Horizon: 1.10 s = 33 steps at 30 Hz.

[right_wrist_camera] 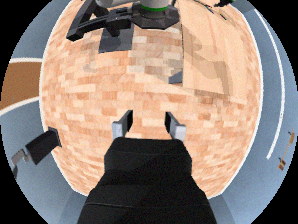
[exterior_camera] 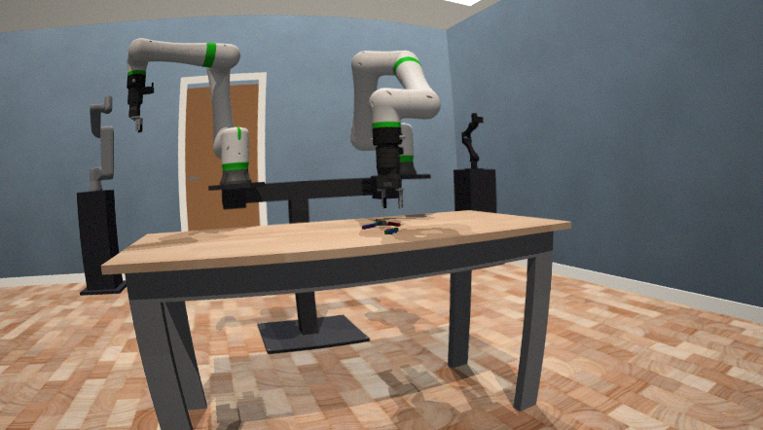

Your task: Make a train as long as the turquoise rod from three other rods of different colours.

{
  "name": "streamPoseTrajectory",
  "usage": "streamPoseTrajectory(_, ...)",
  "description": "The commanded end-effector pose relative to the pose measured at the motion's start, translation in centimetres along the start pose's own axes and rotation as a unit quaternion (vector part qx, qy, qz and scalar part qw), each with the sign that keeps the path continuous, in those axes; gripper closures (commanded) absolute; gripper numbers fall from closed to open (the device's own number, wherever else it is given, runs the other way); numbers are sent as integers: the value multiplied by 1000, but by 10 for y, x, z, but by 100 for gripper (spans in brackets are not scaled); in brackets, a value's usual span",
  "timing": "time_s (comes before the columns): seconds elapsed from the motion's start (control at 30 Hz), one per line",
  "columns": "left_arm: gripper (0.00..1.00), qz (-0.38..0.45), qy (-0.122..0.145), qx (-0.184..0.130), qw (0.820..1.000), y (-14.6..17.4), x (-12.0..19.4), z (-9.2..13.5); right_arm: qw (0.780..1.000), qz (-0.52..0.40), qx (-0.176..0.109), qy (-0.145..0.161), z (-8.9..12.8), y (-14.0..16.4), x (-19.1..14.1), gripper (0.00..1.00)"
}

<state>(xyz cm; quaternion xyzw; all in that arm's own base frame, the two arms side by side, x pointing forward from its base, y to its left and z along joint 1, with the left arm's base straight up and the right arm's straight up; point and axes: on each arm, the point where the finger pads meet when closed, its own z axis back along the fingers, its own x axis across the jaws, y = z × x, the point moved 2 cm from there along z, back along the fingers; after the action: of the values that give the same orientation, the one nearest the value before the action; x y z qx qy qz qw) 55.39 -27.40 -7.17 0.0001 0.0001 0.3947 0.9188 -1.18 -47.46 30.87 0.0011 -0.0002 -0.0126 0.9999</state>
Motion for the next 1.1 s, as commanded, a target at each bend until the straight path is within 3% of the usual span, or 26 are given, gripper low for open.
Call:
streamPoseTrajectory(0.0,0,0,0,-1,1000,-1,0,1,1000,0,-1,0,1,0,0,0)
streamPoseTrajectory(0.23,0,18,0,-1,1000,0,-1,1,1000,0,-1,0,1,0,0,0)
streamPoseTrajectory(0.4,0,112,0,-1,994,5,-6,1,1000,0,-1,0,1,0,0,0)
streamPoseTrajectory(0.77,0,232,0,-1,973,10,-12,1,1000,0,-1,0,1,0,0,0)
streamPoseTrajectory(0.8,0,273,0,-1,962,12,-14,1,1000,0,-1,0,1,0,0,0)
streamPoseTrajectory(1.07,0,375,0,-1,927,15,-19,1,1000,0,-1,0,1,0,0,0)
